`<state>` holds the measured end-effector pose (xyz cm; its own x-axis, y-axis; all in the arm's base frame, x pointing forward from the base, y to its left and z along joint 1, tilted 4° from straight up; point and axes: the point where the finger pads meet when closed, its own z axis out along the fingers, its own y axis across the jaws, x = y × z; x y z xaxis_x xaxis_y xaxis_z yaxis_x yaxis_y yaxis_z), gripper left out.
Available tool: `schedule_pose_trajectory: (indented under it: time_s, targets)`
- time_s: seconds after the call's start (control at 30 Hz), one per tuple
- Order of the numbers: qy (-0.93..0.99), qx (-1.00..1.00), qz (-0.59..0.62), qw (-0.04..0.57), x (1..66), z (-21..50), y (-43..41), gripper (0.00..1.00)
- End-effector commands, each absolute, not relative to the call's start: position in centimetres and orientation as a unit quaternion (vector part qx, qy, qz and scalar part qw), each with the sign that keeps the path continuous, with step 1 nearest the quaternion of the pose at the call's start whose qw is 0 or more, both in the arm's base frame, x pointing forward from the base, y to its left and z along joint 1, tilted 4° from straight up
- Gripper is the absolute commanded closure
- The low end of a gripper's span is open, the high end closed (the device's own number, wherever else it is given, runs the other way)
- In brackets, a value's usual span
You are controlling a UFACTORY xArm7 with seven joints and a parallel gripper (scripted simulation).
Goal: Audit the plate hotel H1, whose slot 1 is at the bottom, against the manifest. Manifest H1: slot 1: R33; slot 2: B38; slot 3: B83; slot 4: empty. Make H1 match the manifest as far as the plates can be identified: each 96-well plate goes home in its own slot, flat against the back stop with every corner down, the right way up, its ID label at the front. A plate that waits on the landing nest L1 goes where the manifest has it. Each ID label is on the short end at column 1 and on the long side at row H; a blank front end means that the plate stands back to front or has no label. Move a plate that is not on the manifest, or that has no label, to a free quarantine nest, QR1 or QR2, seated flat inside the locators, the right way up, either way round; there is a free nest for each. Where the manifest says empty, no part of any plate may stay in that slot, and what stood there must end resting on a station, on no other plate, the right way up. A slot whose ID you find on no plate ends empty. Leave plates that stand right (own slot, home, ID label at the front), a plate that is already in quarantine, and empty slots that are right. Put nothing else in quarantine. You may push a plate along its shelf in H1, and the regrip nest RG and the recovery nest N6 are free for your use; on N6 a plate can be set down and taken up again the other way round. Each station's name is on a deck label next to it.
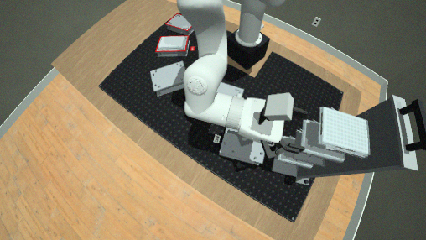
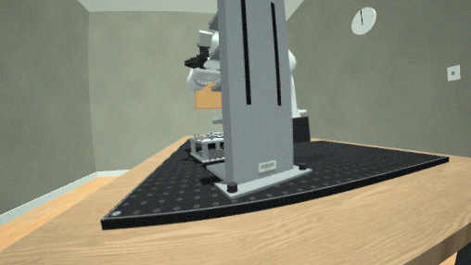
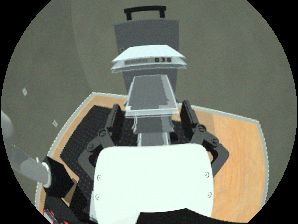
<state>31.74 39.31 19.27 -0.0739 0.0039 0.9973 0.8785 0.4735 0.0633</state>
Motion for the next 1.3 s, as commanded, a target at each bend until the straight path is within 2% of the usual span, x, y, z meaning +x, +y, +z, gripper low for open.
schedule_pose_trajectory:
  time_s: [0.0,1.27]
  targets:
    - [-0.630,-0.349,-0.376,0.583,31.7,19.4,39.6,0.00]
    - [-0.630,-0.349,-0.376,0.583,30.7,19.3,41.5,0.00]
